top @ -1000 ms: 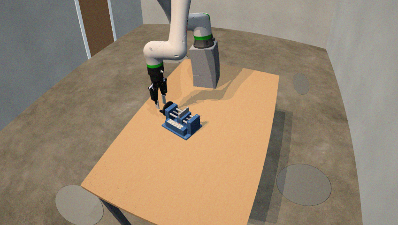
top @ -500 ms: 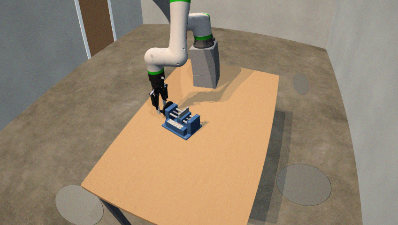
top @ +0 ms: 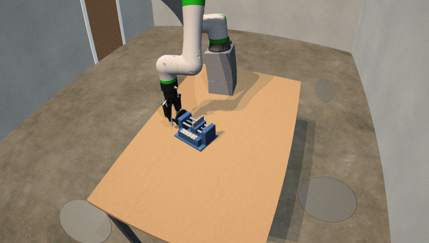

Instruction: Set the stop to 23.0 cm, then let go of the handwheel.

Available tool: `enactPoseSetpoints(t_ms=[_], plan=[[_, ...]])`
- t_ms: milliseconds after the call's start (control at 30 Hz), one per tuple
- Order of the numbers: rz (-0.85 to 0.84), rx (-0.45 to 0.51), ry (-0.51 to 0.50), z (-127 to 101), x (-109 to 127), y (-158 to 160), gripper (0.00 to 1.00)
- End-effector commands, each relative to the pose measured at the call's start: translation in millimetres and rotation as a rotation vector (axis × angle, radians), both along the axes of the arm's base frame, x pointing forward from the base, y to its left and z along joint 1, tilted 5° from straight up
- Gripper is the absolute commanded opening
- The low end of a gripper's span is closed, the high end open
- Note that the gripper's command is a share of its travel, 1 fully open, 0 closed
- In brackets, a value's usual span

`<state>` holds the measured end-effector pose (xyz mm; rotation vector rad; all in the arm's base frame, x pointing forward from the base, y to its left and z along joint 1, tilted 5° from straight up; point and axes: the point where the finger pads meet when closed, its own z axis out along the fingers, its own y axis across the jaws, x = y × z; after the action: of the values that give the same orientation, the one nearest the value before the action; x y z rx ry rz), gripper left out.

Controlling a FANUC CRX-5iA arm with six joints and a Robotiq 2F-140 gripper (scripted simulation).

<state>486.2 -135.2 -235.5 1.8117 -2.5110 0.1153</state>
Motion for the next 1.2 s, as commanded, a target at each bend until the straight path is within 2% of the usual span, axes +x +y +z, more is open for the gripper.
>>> enactPoseSetpoints(t_ms=[0, 233, 267, 1167], plan=[[0.000, 0.000, 0.000, 0.1, 0.2, -0.1, 0.33], [0.000, 0.000, 0.000, 0.1, 0.2, -0.1, 0.33], [0.000, 0.000, 0.000, 0.1, 0.2, -0.1, 0.04], [0.000, 0.000, 0.000, 0.1, 0.2, -0.1, 0.04]])
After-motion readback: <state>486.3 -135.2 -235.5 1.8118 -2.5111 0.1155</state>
